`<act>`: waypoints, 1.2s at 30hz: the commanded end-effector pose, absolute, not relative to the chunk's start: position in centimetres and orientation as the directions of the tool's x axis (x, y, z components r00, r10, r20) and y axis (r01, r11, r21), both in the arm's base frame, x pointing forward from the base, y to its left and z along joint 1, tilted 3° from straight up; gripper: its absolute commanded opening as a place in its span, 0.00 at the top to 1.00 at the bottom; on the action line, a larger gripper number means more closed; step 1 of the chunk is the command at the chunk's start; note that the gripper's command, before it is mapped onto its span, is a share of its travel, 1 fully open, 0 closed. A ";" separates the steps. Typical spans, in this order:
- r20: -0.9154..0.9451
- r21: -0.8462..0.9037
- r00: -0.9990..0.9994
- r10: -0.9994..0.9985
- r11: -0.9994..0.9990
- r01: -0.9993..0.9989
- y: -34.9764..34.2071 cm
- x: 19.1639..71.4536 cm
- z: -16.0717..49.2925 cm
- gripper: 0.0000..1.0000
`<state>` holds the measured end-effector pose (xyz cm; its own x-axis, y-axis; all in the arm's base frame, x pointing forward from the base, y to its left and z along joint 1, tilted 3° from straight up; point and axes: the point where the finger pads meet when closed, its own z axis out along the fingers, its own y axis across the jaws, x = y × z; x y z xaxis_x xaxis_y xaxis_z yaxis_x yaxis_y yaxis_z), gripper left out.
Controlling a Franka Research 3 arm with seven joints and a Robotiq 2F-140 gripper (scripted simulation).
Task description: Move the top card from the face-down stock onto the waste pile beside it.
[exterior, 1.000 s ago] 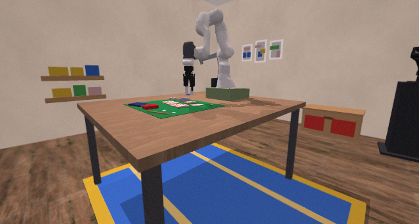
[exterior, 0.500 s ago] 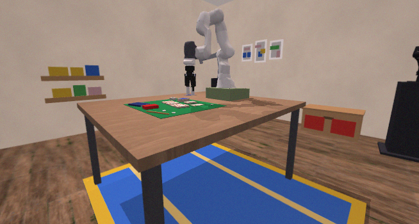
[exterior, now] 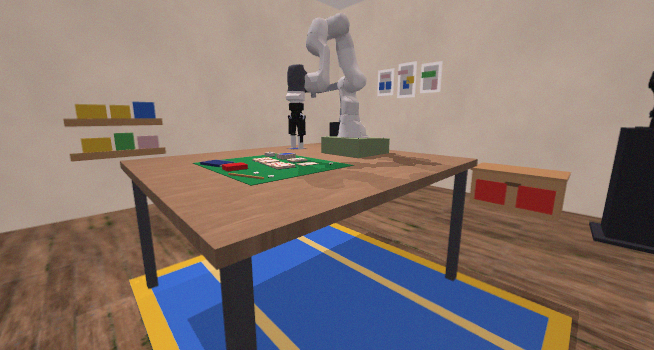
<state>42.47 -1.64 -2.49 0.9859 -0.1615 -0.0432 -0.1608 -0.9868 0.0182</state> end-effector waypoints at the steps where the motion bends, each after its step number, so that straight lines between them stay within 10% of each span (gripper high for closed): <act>1: -0.043 0.018 0.984 -0.173 -0.985 -0.172 -1.7 42.5 -2.5 0.57; 36: -0.043 0.018 0.984 -0.173 -0.985 -0.172 -1.7 42.5 -2.8 0.57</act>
<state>42.38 -1.66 -2.72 0.9847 -0.1678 -0.0468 -0.1672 -0.9858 0.0177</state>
